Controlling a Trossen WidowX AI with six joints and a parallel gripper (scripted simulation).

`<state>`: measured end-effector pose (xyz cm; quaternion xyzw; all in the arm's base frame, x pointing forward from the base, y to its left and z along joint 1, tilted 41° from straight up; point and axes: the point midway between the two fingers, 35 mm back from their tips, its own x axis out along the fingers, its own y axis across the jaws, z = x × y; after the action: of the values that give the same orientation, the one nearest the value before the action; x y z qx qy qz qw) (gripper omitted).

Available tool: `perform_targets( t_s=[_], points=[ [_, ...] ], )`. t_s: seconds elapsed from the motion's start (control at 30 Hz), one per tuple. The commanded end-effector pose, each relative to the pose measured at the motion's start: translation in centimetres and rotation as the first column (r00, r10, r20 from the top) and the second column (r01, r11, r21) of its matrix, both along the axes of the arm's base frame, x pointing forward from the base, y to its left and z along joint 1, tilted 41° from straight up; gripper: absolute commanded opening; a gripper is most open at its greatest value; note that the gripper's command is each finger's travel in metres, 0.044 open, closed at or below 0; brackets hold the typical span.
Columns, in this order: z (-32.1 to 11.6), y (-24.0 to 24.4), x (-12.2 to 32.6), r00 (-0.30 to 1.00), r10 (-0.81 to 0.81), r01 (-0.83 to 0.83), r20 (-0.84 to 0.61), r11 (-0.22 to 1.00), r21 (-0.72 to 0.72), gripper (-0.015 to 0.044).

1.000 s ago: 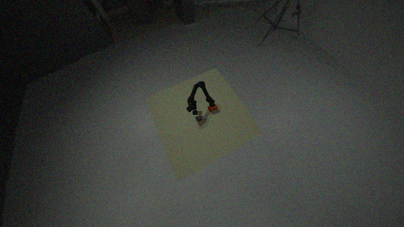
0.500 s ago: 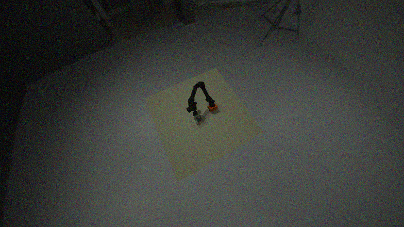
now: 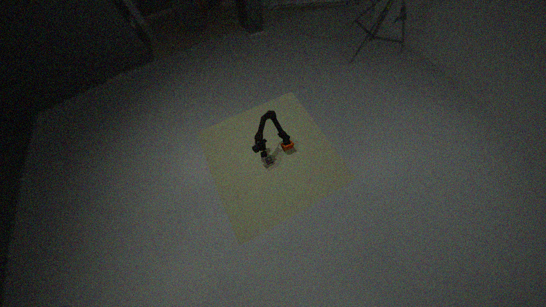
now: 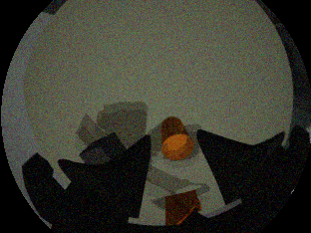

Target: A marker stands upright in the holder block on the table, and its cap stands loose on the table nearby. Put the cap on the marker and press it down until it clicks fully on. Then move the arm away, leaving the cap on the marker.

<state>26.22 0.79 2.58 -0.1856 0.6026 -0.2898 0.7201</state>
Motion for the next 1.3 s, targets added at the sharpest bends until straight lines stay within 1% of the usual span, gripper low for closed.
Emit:
perform_targets(
  t_s=[0.0, 0.3, 0.43, 0.73, 0.83, 0.87, 1.27],
  points=[
    [-0.6, -0.5, -0.1, 1.0, 0.003, -0.003, -0.008, 1.0, -0.007, 0.025],
    [-1.4, -1.3, -0.1, 1.0, 0.003, -0.003, -0.008, 1.0, -0.009, 0.025],
    [-1.4, -1.3, -0.1, 1.0, 0.003, -0.003, -0.008, 1.0, -0.009, 0.0145],
    [-1.5, -1.3, -0.1, 1.0, 0.003, -0.003, -0.008, 1.0, -0.009, 0.0085],
    [-1.4, -1.2, -0.3, 0.999, 0.02, -0.02, -0.026, 1.0, -0.005, 0.0007],
    [-1.4, -1.1, -0.4, 0.999, 0.029, -0.029, -0.035, 1.0, -0.002, 0.0],
    [0.8, 0.8, -0.4, 0.999, 0.019, -0.019, -0.026, 1.0, -0.002, 0.0]
  ],
)
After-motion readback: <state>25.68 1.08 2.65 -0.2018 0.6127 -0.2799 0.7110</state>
